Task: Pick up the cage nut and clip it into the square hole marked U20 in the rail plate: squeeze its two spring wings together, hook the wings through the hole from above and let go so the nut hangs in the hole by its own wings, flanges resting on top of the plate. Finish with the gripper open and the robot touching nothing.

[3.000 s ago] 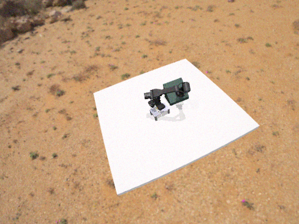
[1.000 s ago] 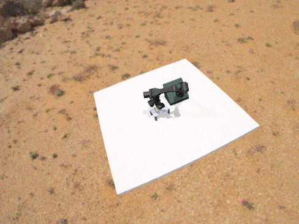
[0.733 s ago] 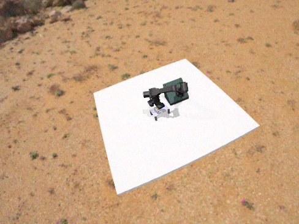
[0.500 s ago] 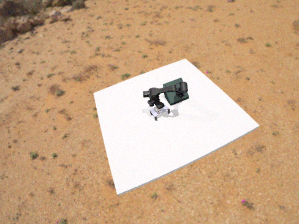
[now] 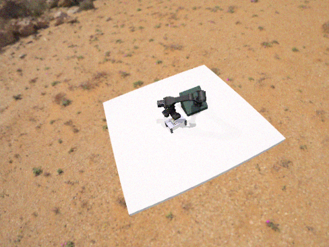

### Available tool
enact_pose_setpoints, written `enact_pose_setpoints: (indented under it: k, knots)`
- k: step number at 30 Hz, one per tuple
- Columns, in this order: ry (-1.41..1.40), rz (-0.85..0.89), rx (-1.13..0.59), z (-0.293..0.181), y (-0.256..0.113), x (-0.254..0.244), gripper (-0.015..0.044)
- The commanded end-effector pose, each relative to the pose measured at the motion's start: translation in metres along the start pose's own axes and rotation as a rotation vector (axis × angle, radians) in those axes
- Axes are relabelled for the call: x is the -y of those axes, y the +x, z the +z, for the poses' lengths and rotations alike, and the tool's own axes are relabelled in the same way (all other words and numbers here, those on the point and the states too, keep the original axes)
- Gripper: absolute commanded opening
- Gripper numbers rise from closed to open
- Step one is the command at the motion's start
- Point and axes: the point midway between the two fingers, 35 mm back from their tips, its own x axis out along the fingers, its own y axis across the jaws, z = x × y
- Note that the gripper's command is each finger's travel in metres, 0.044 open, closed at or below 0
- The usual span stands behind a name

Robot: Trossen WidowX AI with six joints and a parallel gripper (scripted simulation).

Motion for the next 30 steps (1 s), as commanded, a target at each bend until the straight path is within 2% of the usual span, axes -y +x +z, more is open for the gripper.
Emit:
enact_pose_setpoints:
  k: [1,13,28,29,30]
  knots:
    - [-0.003,0.003,0.002,0.0001,-0.0004,0.0006,0.0023]
    - [-0.003,0.003,0.002,0.0001,0.0003,0.0014,0.0023]
    - [0.003,0.002,-0.001,-0.0003,0.0003,0.0012,0.0416]
    - [0.003,0.002,-0.001,-0.0003,0.0003,0.0012,0.044]
    - [0.003,0.002,-0.001,-0.0003,0.0003,0.0012,0.044]
